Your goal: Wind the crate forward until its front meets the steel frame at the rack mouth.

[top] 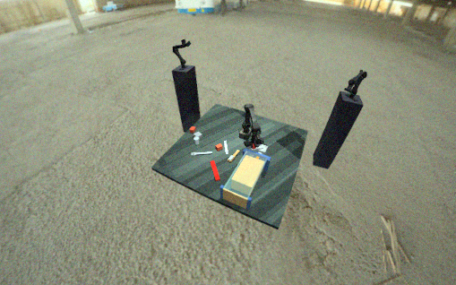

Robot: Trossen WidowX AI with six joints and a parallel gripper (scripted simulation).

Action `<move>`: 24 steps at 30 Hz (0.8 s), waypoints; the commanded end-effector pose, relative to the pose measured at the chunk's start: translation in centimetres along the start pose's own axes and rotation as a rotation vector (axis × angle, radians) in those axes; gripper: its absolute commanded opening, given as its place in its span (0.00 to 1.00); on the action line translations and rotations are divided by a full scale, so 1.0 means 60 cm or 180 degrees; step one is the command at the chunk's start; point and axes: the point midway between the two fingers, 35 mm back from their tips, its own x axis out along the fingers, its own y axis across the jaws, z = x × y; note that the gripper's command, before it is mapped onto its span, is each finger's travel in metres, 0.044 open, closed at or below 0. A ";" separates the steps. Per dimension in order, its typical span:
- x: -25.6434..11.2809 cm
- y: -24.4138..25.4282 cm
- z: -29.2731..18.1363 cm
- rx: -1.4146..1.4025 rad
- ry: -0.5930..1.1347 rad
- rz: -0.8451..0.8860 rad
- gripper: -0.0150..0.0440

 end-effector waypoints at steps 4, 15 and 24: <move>-0.002 0.004 0.035 0.0004 -0.0108 0.0008 0.25; -0.004 0.010 0.058 0.0004 -0.0112 0.0009 0.25; -0.005 0.018 0.076 0.0004 -0.0115 0.0011 0.25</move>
